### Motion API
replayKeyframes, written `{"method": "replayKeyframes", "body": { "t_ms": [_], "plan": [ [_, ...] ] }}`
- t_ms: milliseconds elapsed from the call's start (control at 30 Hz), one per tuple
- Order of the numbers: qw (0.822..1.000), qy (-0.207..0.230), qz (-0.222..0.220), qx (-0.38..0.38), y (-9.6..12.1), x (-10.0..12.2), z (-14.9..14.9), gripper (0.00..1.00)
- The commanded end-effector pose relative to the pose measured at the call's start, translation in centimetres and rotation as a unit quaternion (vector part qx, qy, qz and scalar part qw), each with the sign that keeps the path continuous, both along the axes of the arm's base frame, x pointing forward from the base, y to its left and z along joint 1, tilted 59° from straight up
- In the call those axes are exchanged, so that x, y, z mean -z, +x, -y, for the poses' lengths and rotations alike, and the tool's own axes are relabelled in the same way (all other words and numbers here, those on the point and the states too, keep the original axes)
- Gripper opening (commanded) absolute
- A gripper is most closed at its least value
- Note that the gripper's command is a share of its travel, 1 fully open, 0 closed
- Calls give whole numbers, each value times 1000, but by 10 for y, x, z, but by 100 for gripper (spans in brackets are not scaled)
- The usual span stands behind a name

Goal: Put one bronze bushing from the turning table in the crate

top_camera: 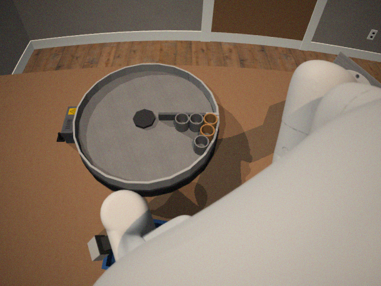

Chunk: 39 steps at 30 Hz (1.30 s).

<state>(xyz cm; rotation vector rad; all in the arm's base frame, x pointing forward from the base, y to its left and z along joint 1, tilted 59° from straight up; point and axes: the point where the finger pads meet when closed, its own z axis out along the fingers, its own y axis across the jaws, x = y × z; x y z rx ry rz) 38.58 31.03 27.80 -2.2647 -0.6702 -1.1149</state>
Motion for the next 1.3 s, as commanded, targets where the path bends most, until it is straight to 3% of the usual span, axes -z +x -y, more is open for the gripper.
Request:
{"method": "replayKeyframes", "body": {
  "t_ms": [0,1000,1267],
  "plan": [
    [1000,0,1,1,0,-1,0,48],
    [1000,0,1,1,0,-1,1,48],
    [1000,0,1,1,-9,-9,11,48]
  ]
}}
